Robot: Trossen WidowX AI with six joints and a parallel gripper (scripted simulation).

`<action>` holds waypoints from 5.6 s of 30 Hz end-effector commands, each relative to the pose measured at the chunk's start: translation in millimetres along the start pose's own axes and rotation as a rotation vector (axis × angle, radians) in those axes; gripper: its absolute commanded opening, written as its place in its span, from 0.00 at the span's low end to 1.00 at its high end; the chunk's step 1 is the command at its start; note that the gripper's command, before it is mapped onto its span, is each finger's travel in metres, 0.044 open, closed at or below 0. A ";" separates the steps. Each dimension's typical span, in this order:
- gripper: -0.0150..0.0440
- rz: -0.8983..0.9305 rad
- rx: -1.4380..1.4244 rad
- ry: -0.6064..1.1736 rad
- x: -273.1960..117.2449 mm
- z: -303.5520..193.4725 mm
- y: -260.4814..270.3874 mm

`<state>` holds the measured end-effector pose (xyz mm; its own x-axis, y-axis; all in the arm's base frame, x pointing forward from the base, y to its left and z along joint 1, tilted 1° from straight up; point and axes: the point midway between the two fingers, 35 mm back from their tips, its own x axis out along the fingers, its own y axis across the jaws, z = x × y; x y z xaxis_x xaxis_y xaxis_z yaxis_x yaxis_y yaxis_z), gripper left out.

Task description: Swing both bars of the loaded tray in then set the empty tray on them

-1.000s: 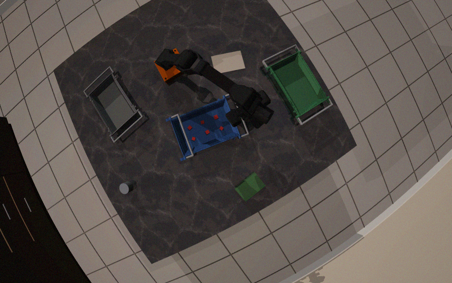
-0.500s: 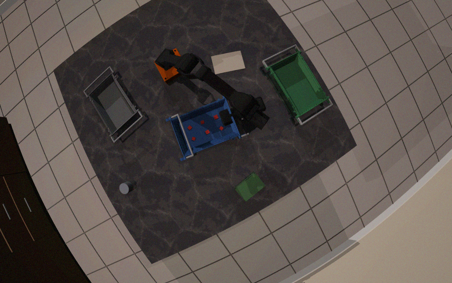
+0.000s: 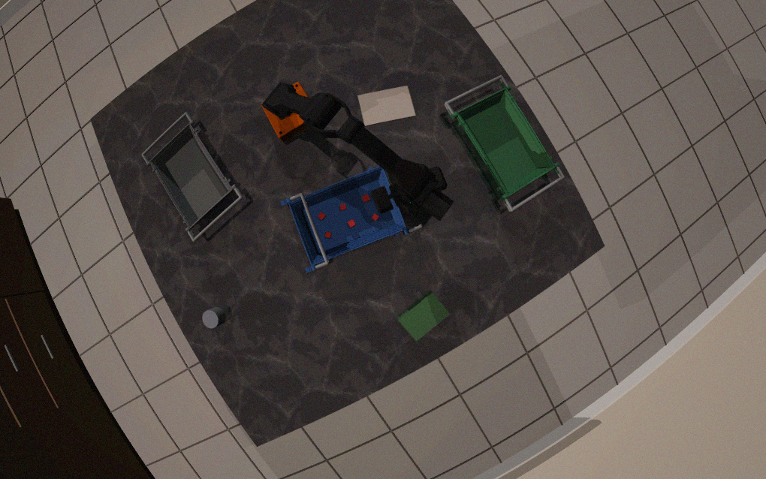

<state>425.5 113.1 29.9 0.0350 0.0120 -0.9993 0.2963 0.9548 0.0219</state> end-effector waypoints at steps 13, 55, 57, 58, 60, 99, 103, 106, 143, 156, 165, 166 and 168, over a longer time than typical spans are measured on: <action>0.40 -0.007 0.005 0.007 -5.9 -1.3 -7.5; 0.40 -0.018 0.007 0.007 -46.9 1.2 -73.3; 0.40 -0.018 0.007 0.007 -46.9 1.2 -73.3; 0.40 -0.018 0.007 0.007 -46.9 1.2 -73.3; 0.40 -0.018 0.007 0.007 -46.9 1.2 -73.3; 0.40 -0.016 0.006 0.003 -49.0 1.8 -72.9; 0.40 -0.016 0.006 0.003 -49.0 1.8 -72.9; 0.40 -0.016 0.006 0.003 -49.0 1.8 -72.9; 0.25 -0.016 0.007 0.003 -49.0 1.8 -72.9; 0.25 -0.016 0.007 0.003 -49.0 1.8 -72.9; 0.25 -0.016 0.007 0.003 -49.0 1.8 -72.9; 0.25 -0.016 0.007 0.003 -49.0 1.8 -72.9; 0.25 -0.016 0.007 0.003 -49.0 1.8 -72.9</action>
<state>403.9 42.3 77.4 0.0274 -0.0019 -0.9996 0.3030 0.9530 0.0065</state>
